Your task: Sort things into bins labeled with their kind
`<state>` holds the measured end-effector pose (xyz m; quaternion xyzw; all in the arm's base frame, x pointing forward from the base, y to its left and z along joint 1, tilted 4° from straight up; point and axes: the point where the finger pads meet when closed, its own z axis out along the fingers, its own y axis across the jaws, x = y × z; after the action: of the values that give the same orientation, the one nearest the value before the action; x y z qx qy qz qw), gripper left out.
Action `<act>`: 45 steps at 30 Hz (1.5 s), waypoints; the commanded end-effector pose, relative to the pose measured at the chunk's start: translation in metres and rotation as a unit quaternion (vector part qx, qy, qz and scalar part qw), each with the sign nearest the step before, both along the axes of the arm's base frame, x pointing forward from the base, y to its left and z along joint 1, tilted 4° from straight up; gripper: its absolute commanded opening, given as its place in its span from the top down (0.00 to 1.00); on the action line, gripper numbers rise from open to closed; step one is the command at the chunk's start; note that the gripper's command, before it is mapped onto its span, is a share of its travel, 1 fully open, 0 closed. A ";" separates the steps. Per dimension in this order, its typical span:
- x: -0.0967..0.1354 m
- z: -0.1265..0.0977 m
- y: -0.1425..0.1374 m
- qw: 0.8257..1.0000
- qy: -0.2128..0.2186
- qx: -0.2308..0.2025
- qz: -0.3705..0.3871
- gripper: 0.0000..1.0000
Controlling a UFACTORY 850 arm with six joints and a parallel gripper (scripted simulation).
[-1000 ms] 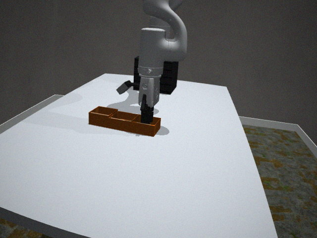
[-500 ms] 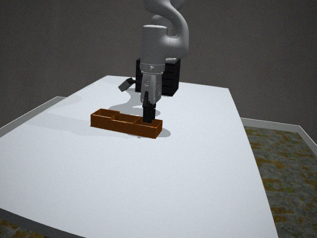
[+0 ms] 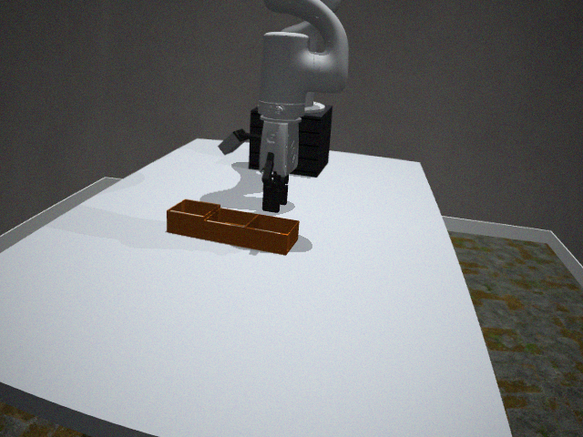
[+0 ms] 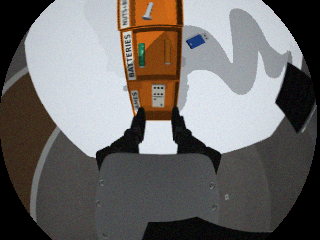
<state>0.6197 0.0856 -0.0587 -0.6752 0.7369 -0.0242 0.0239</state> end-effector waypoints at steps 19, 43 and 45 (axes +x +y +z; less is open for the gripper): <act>-0.003 0.072 0.000 1.000 -0.002 0.000 0.000 0.00; -0.007 0.131 0.001 1.000 -0.002 0.000 0.000 0.00; -0.007 0.131 0.001 1.000 -0.002 0.000 0.000 0.00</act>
<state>0.6112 0.0861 0.0715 -0.6752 0.7368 -0.0244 0.0243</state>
